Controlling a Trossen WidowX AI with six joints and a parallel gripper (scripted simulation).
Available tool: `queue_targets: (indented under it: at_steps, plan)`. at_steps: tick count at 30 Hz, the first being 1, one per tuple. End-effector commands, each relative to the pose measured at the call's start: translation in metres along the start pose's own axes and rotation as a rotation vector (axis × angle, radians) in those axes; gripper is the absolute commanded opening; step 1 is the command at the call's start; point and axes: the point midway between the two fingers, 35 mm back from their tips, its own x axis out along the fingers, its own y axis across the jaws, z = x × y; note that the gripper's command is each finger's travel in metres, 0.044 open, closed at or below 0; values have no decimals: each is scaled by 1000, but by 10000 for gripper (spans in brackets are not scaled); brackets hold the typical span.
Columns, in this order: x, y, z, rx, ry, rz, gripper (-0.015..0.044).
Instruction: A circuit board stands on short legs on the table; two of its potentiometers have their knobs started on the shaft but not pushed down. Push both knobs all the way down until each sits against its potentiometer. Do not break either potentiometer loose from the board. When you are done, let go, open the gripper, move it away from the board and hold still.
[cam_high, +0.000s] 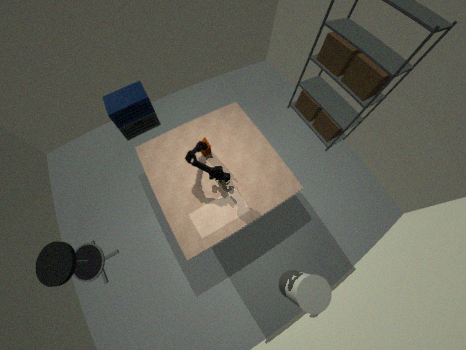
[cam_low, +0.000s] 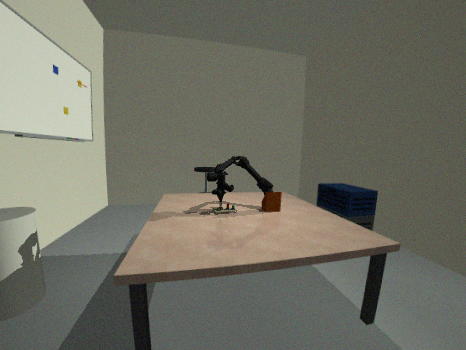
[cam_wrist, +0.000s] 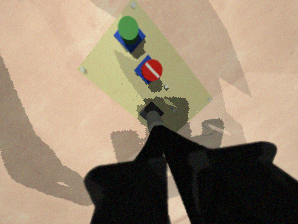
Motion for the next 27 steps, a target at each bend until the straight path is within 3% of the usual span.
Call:
queue_targets:
  at_steps: [1,27]
  plan:
    - [4,1,-1,1,-1,3,0]
    - [7,1,-1,1,-1,3,0]
